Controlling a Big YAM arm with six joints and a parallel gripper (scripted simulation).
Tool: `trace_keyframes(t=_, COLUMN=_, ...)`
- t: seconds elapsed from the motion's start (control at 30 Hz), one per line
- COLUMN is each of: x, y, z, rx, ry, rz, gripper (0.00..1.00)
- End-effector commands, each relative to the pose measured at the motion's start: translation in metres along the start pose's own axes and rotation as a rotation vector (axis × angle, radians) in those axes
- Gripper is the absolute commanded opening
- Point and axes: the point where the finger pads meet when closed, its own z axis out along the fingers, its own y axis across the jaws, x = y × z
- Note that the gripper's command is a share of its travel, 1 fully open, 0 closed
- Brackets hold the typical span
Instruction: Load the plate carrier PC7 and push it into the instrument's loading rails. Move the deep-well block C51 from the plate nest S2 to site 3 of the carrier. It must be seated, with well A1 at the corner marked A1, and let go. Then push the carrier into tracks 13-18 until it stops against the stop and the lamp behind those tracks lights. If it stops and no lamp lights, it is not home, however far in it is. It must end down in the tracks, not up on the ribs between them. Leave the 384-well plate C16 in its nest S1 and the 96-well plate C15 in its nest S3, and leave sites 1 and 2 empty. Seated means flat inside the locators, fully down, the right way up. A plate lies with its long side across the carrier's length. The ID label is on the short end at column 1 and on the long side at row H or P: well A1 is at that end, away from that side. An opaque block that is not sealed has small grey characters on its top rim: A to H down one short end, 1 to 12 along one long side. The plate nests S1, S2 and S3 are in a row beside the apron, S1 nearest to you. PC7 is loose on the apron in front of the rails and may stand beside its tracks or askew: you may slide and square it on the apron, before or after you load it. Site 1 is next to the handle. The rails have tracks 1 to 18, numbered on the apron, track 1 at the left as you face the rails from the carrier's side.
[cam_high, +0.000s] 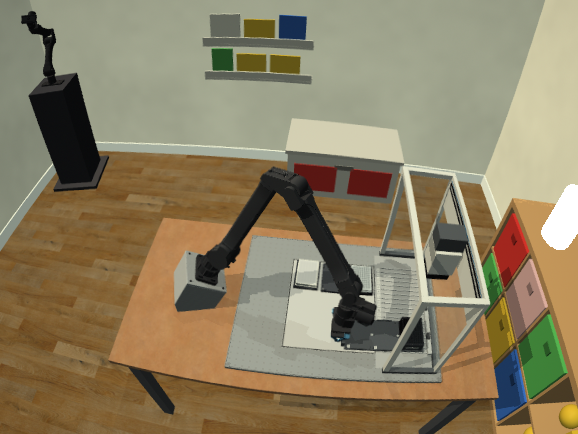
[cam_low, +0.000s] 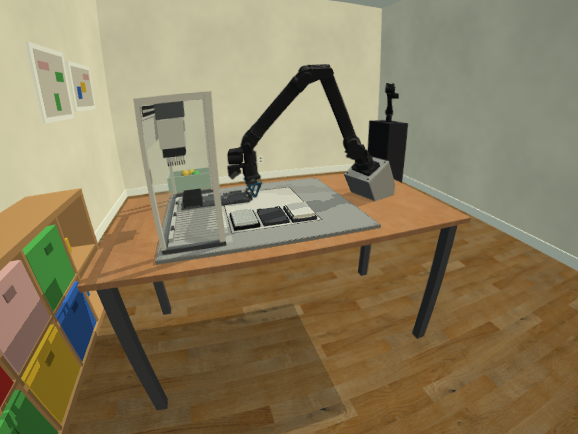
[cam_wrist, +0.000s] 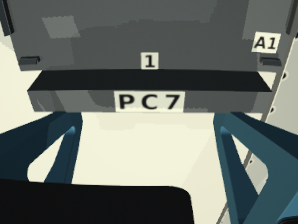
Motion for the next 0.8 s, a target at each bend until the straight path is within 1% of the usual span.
trace_keyframes(t=0.0, x=-0.046, y=0.000, z=-0.015, rx=0.016, ry=-0.079, rz=-0.031, gripper=0.80)
trace_keyframes(t=0.2, x=-0.049, y=0.001, z=-0.016, rx=0.016, ry=-0.079, rz=-0.029, gripper=0.80)
trace_keyframes(t=0.23, x=-0.055, y=0.002, z=-0.024, rx=0.022, ry=-0.097, rz=-0.040, gripper=0.80)
trace_keyframes(t=0.3, x=-0.051, y=0.001, z=-0.017, rx=0.015, ry=-0.075, rz=-0.030, gripper=0.80)
trace_keyframes(t=0.37, x=-0.057, y=0.001, z=-0.020, rx=0.019, ry=-0.089, rz=-0.036, gripper=0.80)
trace_keyframes(t=0.4, x=-0.056, y=0.001, z=-0.016, rx=0.017, ry=-0.083, rz=-0.033, gripper=0.80)
trace_keyframes(t=0.77, x=-0.065, y=0.001, z=-0.017, rx=0.016, ry=-0.083, rz=-0.027, gripper=0.80)
